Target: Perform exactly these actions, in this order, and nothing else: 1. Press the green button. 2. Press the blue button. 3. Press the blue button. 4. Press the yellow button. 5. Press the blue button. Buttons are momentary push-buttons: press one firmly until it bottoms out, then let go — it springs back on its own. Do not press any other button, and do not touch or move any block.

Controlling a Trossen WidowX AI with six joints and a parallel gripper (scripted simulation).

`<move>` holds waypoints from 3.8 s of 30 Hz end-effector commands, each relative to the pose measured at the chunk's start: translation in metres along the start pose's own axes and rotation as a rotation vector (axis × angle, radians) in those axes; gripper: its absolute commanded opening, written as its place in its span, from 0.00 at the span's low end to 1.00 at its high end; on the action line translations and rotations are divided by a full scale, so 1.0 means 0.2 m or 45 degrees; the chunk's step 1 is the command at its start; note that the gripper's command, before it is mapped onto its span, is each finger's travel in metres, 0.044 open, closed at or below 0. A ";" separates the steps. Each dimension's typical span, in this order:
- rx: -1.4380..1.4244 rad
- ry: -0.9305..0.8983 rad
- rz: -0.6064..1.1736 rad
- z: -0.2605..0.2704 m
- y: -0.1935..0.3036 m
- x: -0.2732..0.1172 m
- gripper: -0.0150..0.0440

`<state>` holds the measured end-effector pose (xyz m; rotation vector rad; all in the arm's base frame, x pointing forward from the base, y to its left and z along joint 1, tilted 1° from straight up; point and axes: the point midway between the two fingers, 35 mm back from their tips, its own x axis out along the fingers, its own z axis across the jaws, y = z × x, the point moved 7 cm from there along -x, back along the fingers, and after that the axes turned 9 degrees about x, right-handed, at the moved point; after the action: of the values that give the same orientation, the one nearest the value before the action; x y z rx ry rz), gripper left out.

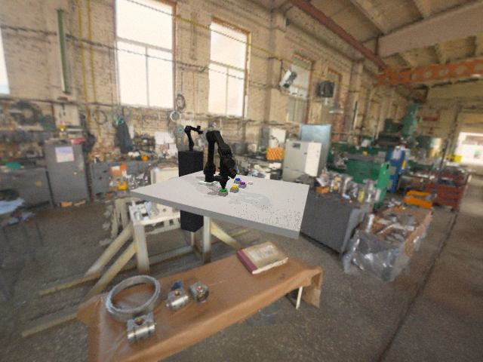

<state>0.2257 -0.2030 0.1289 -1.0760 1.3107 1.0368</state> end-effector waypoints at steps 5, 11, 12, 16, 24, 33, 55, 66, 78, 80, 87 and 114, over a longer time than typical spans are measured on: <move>0.003 -0.002 0.015 0.00 0.01 0.06 0.29; 0.003 -0.002 0.015 0.00 0.01 0.06 0.29; 0.003 -0.002 0.015 0.00 0.01 0.06 0.29; 0.003 -0.002 0.015 0.00 0.01 0.06 0.29; 0.001 -0.002 0.004 0.00 0.00 0.04 0.29; 0.003 -0.002 0.015 0.00 0.00 -0.20 0.29; 0.003 -0.027 0.007 0.95 -0.03 -0.44 0.29; 0.003 -0.040 0.021 1.54 0.36 -0.45 0.29; 0.003 -0.041 0.026 1.64 0.49 -0.15 0.29; 0.003 -0.041 0.026 1.64 0.49 -0.14 0.29; 0.003 -0.041 0.026 1.64 0.49 -0.11 0.29; 0.003 -0.041 0.026 1.64 0.49 0.03 0.29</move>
<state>0.1980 0.1395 0.1168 -1.0448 1.2878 1.0646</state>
